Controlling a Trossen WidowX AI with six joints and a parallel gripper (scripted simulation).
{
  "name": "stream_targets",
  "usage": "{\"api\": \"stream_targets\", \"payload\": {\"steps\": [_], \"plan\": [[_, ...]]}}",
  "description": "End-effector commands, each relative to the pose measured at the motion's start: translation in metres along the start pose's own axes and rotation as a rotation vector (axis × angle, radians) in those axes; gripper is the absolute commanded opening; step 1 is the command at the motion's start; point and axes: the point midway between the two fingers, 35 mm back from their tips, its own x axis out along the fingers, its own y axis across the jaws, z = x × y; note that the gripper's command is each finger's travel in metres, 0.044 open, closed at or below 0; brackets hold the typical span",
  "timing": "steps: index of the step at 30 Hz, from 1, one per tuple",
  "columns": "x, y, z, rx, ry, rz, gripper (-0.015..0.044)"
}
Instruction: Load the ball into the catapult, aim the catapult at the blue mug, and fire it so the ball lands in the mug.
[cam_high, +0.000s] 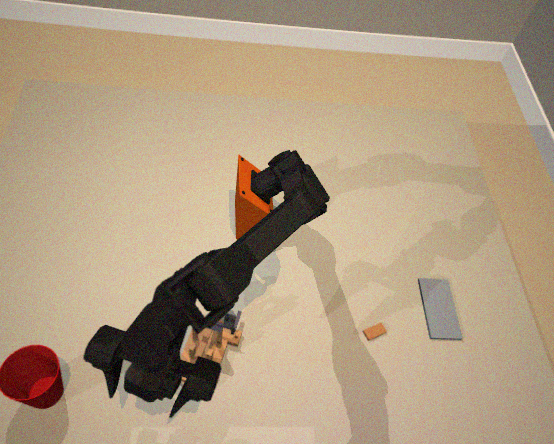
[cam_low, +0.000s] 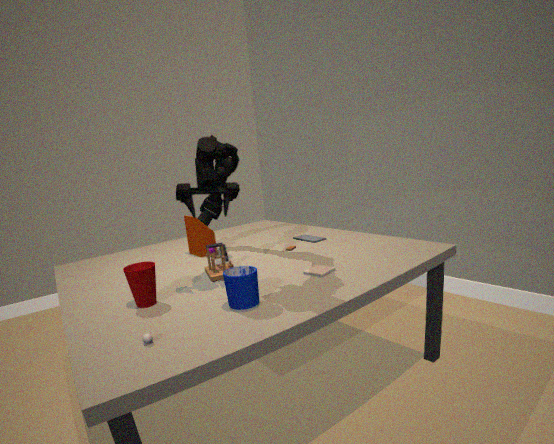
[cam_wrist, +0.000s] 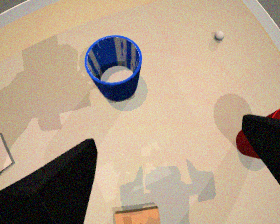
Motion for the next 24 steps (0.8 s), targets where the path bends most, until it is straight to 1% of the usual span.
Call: {"api": "stream_targets", "payload": {"steps": [1, 5, 24], "plan": [[-0.002, 0.009, 0.037, -0.024, -0.119, 0.037, 0.0440], [-0.005, 0.017, 0.064, -0.044, -0.205, 0.069, 0.0440], [-0.005, 0.017, 0.065, -0.045, -0.209, 0.071, 0.0440]]}}
